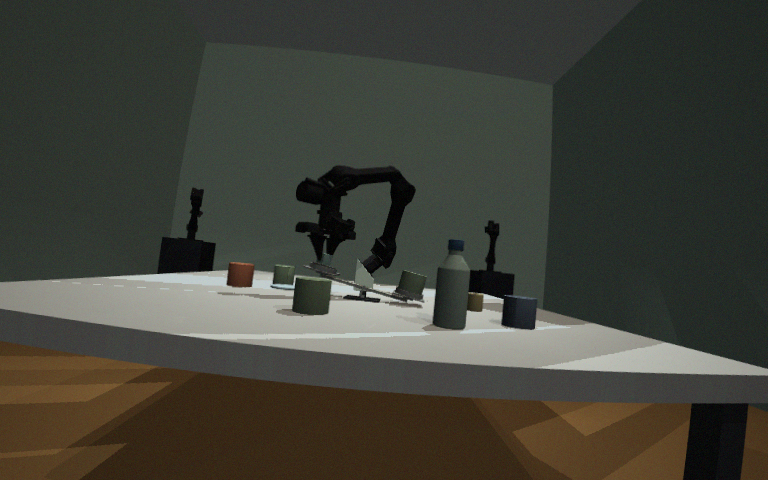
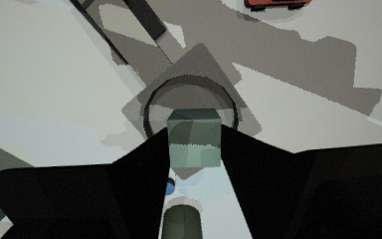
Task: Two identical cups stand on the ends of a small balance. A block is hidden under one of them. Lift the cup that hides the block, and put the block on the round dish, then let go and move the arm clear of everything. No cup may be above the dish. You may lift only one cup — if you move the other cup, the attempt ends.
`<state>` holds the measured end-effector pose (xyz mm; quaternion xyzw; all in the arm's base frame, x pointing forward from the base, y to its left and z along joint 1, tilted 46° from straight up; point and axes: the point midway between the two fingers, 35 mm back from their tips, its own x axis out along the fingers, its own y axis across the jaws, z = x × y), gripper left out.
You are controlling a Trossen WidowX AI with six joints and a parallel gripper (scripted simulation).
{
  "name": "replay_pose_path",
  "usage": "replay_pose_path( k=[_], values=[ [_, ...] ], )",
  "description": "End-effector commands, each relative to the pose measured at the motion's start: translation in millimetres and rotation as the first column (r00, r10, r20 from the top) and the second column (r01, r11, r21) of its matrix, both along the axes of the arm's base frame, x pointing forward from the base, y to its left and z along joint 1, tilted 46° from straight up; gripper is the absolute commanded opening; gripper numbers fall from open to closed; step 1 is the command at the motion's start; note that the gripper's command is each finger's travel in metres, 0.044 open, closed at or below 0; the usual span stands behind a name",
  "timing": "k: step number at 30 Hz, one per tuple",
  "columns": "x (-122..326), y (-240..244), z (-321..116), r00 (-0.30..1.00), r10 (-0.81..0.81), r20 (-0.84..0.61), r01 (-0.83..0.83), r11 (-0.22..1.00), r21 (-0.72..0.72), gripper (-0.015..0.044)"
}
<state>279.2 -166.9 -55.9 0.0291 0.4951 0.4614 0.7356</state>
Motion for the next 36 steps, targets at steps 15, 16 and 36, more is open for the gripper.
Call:
replay_pose_path(
  k=[15, 16, 36],
  values=[
    [-9.2, -53.7, 53.1, 1.000, -0.001, 0.002, 0.001, 1.000, -0.006, 0.0000],
    [-9.9, -54.1, 51.3, 1.000, -0.001, 0.002, 0.001, 1.000, -0.007, 0.0000],
    [-89.2, -55.4, -99.5, 1.000, -0.001, 0.001, 0.001, 1.000, -0.013, 0.0000]
  ],
)
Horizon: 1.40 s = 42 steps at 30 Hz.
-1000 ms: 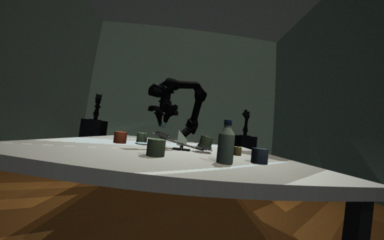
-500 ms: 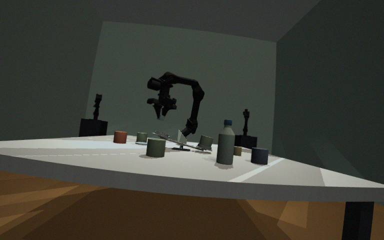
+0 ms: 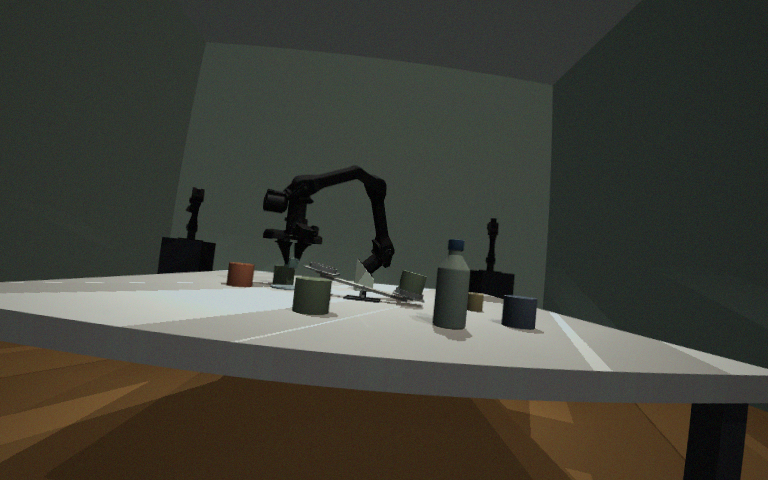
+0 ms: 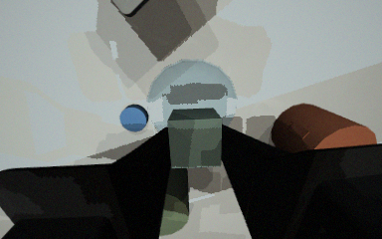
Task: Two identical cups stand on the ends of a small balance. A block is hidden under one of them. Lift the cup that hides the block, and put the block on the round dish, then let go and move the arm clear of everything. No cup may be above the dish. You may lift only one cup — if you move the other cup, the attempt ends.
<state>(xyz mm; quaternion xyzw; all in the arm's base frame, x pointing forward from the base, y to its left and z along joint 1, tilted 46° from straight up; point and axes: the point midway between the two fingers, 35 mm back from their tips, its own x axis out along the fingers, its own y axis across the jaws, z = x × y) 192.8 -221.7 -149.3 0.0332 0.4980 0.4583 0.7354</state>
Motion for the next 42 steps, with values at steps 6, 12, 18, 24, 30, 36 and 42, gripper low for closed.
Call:
replay_pose_path(
  k=[6, 12, 18, 24, 30, 36, 42],
  values=[
    [-0.6, 12.4, -19.7, 1.000, 0.007, 0.010, -0.007, 1.000, -0.013, 0.0000],
    [1.1, 29.0, -35.5, 1.000, 0.007, 0.011, -0.007, 1.000, -0.012, 0.0000],
    [1.3, 30.7, -37.3, 1.000, 0.007, 0.011, -0.007, 1.000, -0.012, 0.0000],
    [2.3, 37.1, -43.8, 1.000, 0.007, 0.011, -0.007, 1.000, -0.012, 0.0000],
    [2.9, 43.3, -49.8, 1.000, 0.007, 0.011, -0.007, 1.000, -0.011, 0.0000],
    [2.5, 40.1, -47.0, 1.000, 0.012, 0.011, -0.012, 1.000, -0.013, 0.0131],
    [2.5, 40.1, -47.0, 1.000, 0.012, 0.011, -0.012, 1.000, -0.013, 0.0289]
  ],
)
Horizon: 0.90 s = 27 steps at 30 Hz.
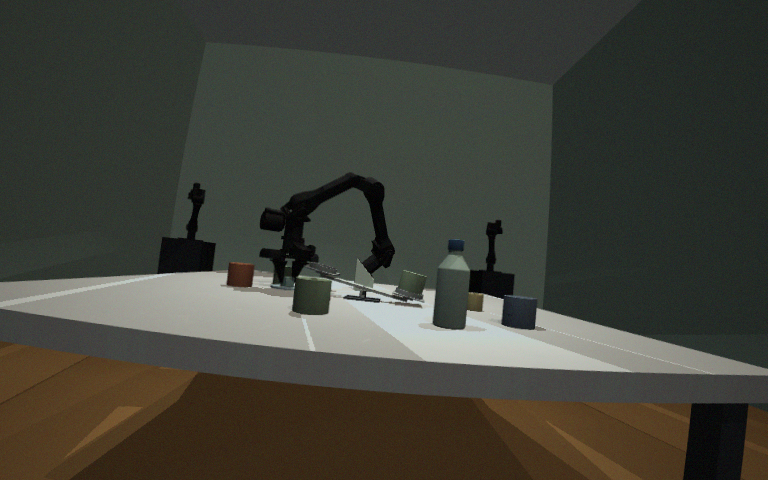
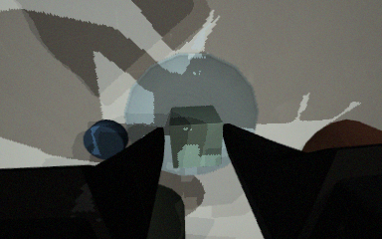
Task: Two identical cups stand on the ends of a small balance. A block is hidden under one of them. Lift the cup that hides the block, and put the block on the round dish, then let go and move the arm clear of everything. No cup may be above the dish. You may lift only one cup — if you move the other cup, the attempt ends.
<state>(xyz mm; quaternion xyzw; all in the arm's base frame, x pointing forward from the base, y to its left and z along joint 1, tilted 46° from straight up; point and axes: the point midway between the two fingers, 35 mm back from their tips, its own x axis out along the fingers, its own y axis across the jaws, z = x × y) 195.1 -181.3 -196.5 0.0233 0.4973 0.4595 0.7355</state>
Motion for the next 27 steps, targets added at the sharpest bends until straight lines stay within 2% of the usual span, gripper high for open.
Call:
replay_pose_path(
  k=[1, 6, 9, 15, 19, 27],
  values=[
    [0.2, -0.3, 0.2, 1.000, 0.000, 0.001, 0.000, 1.000, -0.001, 0.0315],
    [-0.5, -10.0, 8.9, 1.000, -0.003, -0.003, 0.003, 1.000, -0.001, 0.0440],
    [-4.6, -38.7, 38.7, 1.000, -0.005, -0.001, 0.005, 1.000, 0.000, 0.0440],
    [-5.2, -42.6, 42.8, 1.000, -0.005, -0.001, 0.005, 1.000, 0.000, 0.0440],
    [-10.6, -70.2, 71.6, 1.000, -0.014, 0.002, 0.014, 1.000, -0.006, 0.0440],
    [-11.0, -71.8, 73.5, 1.000, -0.015, 0.002, 0.015, 1.000, -0.007, 0.0440]
  ],
)
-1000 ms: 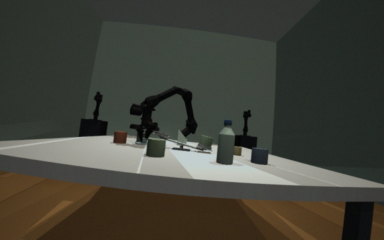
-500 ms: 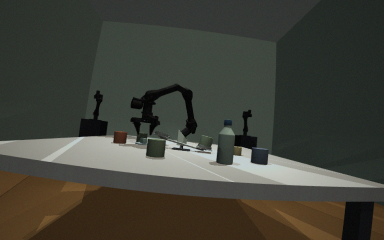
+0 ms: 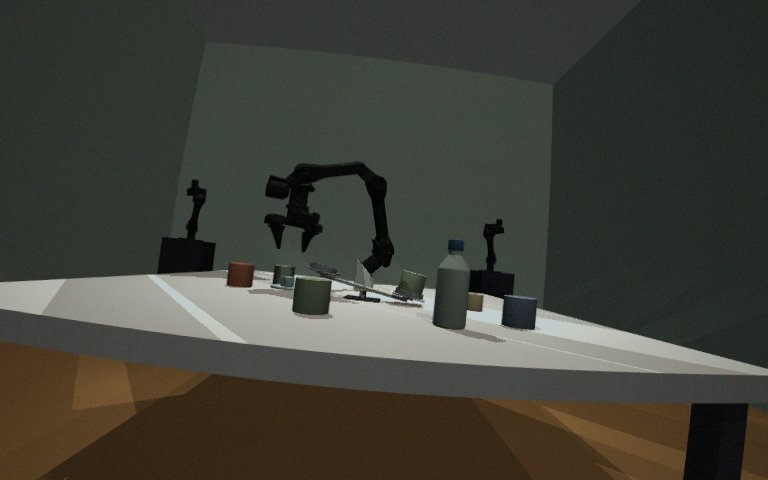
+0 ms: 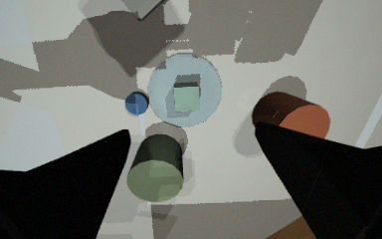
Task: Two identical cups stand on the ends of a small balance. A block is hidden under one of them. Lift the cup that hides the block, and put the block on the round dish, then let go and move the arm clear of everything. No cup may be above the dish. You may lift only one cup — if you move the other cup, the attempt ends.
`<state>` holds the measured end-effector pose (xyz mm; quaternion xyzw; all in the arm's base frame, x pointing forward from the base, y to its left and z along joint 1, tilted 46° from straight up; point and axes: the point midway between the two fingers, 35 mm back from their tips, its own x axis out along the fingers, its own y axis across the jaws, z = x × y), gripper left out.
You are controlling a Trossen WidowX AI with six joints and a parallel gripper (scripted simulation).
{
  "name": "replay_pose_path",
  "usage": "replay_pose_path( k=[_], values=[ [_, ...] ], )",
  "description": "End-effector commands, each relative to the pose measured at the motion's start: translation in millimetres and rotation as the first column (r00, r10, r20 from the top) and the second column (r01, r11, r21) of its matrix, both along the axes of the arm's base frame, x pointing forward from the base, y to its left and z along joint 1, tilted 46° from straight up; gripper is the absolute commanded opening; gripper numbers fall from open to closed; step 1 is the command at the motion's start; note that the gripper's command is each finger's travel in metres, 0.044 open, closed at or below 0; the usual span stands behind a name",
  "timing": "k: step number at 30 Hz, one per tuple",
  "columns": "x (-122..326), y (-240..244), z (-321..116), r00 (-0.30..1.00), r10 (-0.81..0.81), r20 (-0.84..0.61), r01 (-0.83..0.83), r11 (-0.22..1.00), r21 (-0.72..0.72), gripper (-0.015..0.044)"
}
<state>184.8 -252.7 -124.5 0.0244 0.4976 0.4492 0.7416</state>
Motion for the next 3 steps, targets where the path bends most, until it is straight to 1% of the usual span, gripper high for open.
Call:
replay_pose_path(
  k=[1, 3],
  values=[
    [-0.8, -0.5, 1.5, 1.000, 0.007, -0.002, -0.007, 1.000, 0.002, 0.0440],
    [-0.8, -0.5, 1.5, 1.000, 0.007, -0.002, -0.007, 1.000, 0.002, 0.0440]
  ],
)
